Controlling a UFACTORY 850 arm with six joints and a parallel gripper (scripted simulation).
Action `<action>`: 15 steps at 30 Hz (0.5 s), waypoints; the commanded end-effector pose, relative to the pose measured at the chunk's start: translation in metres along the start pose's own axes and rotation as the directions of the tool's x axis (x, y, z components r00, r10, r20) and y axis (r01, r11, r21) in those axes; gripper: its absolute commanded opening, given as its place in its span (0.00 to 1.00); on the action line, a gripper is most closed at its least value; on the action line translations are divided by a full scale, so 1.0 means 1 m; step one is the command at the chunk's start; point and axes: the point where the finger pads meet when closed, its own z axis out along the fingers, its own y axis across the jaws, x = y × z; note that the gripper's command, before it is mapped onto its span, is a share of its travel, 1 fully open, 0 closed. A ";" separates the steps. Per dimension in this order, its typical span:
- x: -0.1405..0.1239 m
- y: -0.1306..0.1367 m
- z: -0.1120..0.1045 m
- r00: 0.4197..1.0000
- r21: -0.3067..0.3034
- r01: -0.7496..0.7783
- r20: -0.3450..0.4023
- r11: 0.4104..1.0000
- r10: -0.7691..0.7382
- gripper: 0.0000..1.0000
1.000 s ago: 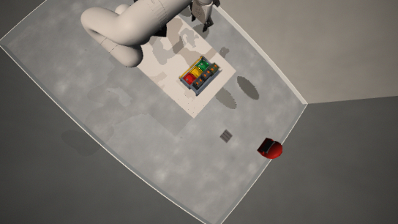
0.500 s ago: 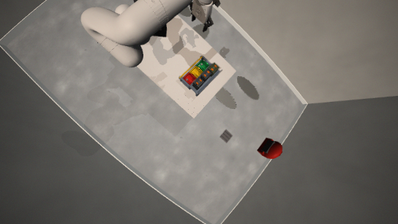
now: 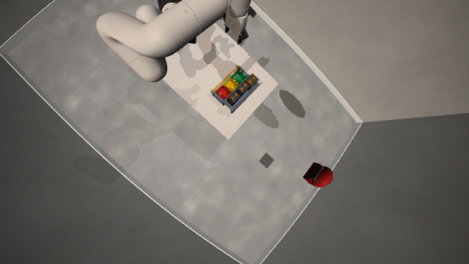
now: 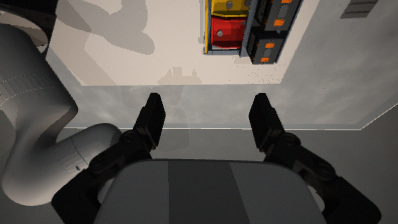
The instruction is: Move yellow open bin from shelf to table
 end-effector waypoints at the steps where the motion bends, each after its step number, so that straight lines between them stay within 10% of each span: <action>1: 0.000 0.000 0.000 1.000 0.000 -0.001 -0.001 1.000 0.001 1.00; 15: 0.000 0.000 0.050 1.000 -0.001 -0.001 -0.001 1.000 0.001 1.00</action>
